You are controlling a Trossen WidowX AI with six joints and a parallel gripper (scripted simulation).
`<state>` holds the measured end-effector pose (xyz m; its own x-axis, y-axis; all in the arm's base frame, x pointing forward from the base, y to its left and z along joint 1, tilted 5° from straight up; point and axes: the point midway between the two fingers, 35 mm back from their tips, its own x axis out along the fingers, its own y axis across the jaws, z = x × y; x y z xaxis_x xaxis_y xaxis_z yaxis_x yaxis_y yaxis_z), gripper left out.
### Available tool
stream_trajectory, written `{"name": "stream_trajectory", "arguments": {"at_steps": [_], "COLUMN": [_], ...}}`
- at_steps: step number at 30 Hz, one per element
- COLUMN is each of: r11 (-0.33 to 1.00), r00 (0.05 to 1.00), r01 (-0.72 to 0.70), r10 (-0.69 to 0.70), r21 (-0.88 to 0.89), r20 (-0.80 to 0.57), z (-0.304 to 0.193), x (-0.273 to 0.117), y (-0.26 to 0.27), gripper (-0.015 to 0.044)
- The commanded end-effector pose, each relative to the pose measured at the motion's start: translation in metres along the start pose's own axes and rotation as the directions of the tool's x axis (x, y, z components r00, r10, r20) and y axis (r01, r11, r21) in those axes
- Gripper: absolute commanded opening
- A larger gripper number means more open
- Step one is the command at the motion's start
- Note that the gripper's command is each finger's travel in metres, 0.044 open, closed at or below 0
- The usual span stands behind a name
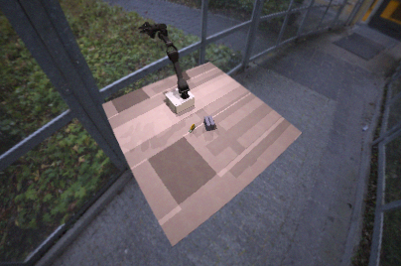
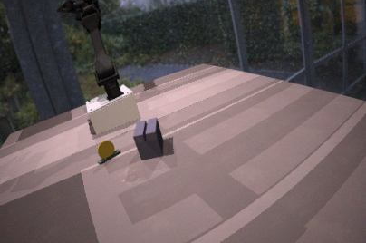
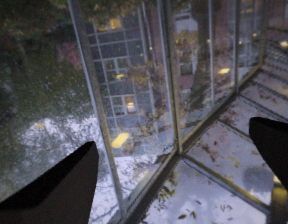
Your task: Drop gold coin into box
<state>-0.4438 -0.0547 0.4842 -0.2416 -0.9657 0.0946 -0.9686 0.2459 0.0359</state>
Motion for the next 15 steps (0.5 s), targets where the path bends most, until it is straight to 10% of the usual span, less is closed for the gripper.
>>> {"name": "stream_trajectory", "arguments": {"at_steps": [1,9,15], "r11": [1.000,0.925,0.756], "r00": [1.000,0.963,0.866], "r01": [-0.003,-0.218,-0.330], "r10": [0.004,0.256,0.480], "r21": [0.004,0.311,0.566], "r20": [-0.003,-0.087,-0.137], "z": [-0.001,-0.014,-0.019], "x": [-0.001,-0.084,-0.171], "y": [0.001,0.039,0.059], "gripper": [0.0374,0.0164,0.0161]}}
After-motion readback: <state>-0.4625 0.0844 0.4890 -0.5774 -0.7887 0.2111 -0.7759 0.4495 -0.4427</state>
